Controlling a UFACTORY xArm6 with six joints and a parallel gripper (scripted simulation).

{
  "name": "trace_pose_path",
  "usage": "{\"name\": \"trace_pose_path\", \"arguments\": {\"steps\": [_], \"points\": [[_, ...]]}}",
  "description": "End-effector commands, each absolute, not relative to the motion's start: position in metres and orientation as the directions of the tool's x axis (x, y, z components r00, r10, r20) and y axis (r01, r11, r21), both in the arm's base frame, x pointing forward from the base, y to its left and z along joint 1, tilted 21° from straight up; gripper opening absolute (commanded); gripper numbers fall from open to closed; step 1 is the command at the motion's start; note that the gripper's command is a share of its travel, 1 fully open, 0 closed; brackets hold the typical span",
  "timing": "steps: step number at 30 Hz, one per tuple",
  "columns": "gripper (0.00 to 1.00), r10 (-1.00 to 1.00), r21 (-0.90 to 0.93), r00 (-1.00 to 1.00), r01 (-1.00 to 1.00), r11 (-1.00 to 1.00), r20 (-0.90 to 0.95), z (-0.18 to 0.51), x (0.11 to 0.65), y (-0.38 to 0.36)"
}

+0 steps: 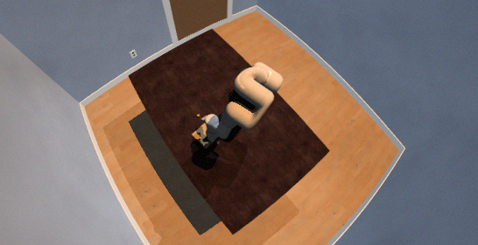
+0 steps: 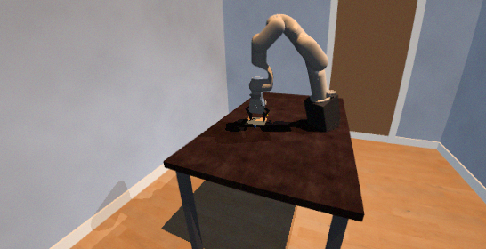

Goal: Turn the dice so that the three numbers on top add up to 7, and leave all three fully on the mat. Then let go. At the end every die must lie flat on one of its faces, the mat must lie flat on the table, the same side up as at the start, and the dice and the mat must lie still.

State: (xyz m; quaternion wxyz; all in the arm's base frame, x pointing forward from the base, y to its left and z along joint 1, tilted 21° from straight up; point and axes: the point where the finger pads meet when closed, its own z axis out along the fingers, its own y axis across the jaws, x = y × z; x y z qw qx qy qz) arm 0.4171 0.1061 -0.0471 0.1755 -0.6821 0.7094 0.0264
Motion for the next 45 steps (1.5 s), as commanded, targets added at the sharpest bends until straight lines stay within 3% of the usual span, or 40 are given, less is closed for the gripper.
{"name": "trace_pose_path", "arguments": {"steps": [1,21,41,45], "points": [[1.0,-0.958,-0.204,-0.008,-0.977,0.069,-0.285,-0.045,0.418,0.106],[1.0,-0.958,-0.204,-0.008,-0.977,0.069,-0.285,0.039,0.399,0.081],[1.0,-0.958,-0.204,-0.008,-0.977,0.069,-0.285,0.06,0.393,0.075],[1.0,-0.96,-0.237,0.11,-0.97,-0.048,-0.258,0.06,0.396,0.088]]}}
